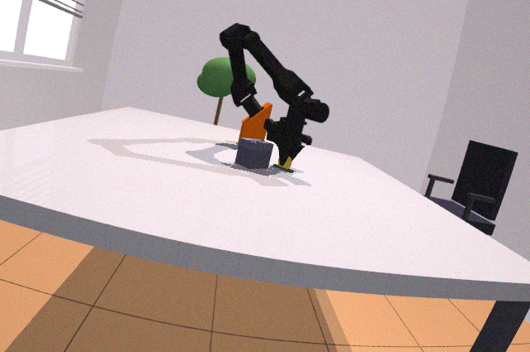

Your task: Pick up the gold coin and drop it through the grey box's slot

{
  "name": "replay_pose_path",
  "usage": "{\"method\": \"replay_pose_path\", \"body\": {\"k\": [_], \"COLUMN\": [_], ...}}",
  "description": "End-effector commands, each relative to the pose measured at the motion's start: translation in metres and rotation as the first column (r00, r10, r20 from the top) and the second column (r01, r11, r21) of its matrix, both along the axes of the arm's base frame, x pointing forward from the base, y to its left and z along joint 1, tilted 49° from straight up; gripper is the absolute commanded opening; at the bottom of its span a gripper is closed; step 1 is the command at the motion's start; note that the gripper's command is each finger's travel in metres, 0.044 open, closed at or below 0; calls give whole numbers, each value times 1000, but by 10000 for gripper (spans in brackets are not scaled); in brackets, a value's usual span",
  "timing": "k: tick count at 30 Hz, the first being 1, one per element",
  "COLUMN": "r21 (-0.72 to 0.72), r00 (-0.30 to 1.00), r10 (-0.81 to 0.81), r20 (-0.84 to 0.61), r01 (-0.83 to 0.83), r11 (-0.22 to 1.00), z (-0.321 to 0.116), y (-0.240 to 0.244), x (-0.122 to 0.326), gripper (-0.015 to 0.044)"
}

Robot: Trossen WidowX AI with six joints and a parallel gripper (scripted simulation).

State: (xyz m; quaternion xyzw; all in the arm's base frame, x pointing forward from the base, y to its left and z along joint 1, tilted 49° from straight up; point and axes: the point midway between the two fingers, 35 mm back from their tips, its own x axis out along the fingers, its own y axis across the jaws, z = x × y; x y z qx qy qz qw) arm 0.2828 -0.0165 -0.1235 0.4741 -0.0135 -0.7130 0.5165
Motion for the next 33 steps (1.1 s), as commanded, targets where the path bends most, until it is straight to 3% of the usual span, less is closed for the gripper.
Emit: {"method": "replay_pose_path", "body": {"k": [1,7,33], "r21": [-7,-7,1], "r00": [1000,1000,1000], "r10": [5,5,7], "r20": [-6,-6,-5], "r01": [-5,-5,-7], "r11": [1000,1000,1000], "z": [-2,-2,21], "y": [-4,-4,26], "x": [-2,-2,3], "gripper": [161,3,0]}}
